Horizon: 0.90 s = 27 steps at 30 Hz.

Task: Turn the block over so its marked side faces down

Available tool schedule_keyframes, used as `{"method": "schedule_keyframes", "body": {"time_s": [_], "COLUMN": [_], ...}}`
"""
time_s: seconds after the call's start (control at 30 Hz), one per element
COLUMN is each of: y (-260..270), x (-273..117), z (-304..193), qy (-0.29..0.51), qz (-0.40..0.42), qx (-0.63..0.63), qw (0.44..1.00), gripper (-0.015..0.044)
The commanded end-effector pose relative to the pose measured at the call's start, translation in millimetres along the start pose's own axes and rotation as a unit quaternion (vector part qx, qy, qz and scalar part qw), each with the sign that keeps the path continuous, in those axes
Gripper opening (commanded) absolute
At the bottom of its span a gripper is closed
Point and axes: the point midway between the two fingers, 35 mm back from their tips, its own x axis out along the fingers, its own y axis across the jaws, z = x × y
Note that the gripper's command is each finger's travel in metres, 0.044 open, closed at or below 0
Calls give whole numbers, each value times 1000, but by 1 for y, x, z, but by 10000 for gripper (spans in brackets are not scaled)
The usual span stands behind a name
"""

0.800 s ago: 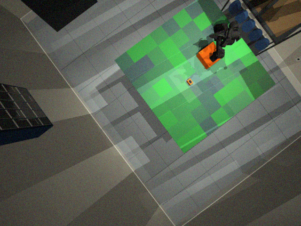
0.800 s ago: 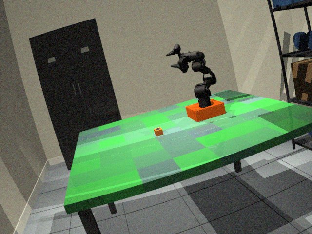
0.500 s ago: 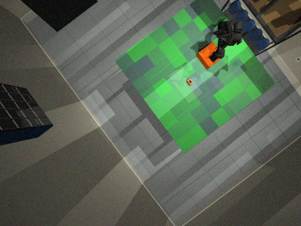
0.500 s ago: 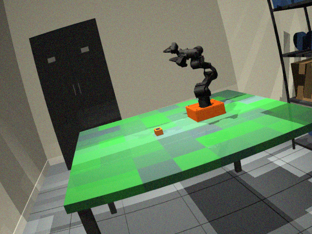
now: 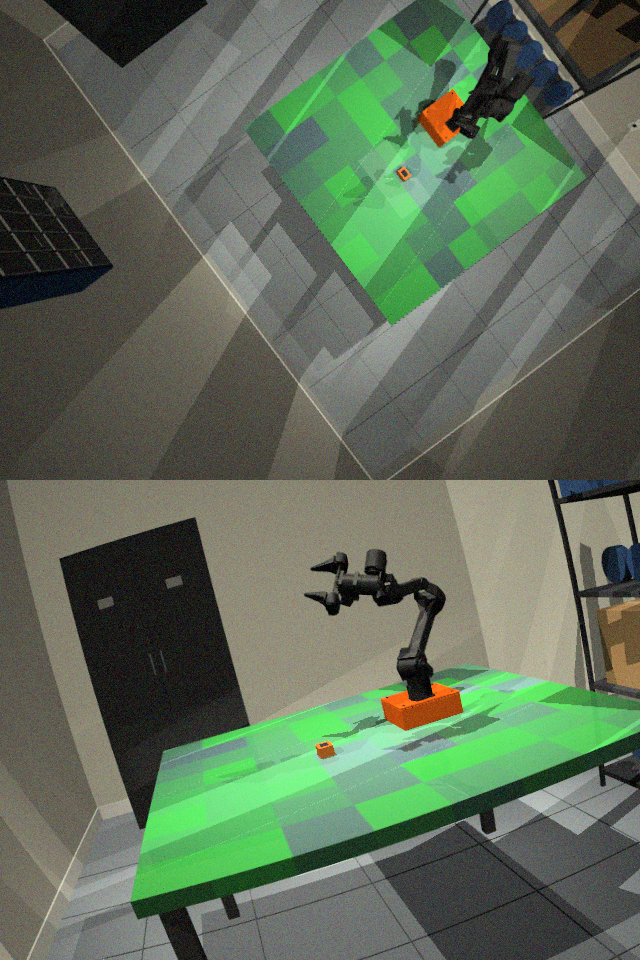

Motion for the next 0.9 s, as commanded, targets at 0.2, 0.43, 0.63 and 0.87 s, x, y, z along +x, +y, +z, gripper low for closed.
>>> {"method": "schedule_keyframes", "body": {"time_s": [0.2,0.43,0.63,0.87], "y": [-138,-220,-277,-317], "x": [48,55,42,3], "z": [-20,17,69,136], "qy": [98,185,284,432], "qz": [-195,-336,-459,-589], "qx": [-508,-679,-729,-655], "qw": [833,627,422,192], "gripper": [440,440,440,440]}}
